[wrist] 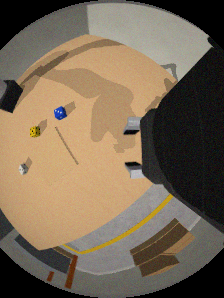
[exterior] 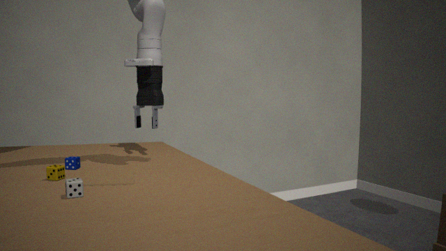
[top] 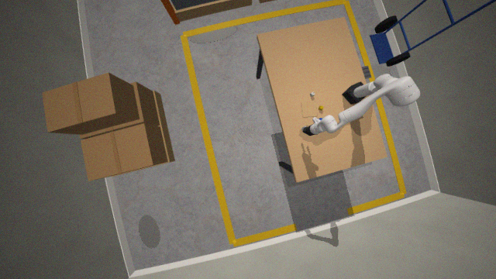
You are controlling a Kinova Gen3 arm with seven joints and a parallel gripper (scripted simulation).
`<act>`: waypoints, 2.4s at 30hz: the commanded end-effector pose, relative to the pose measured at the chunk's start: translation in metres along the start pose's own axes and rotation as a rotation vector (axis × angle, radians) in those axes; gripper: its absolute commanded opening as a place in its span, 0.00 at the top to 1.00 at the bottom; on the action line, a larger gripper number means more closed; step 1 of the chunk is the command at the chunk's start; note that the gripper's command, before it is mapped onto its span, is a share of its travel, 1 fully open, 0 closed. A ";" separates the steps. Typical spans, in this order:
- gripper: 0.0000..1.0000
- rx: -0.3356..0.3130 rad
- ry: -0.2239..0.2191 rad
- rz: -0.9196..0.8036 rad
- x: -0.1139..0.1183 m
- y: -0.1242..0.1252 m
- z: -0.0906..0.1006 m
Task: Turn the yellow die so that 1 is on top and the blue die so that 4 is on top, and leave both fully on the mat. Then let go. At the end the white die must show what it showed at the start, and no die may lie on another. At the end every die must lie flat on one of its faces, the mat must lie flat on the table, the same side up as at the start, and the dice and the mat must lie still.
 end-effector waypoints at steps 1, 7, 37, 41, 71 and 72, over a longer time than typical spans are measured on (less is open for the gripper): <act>0.00 0.031 0.010 -0.170 -0.034 0.055 0.007; 0.00 0.064 0.007 -0.467 -0.054 0.131 0.016; 0.00 0.052 0.048 -1.620 -0.036 0.362 0.067; 0.00 0.051 0.048 -1.625 -0.035 0.363 0.068; 0.00 0.051 0.048 -1.625 -0.035 0.365 0.026; 0.00 0.051 0.048 -1.625 -0.035 0.365 0.020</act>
Point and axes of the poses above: the point where the finger pads meet when closed, its own z axis back along the fingers, its own x axis across the jaws, y = z × x, the point moved 10 cm from there along z, back along the fingers, and after that the axes turned 9 degrees about z, right-handed, at the moved point
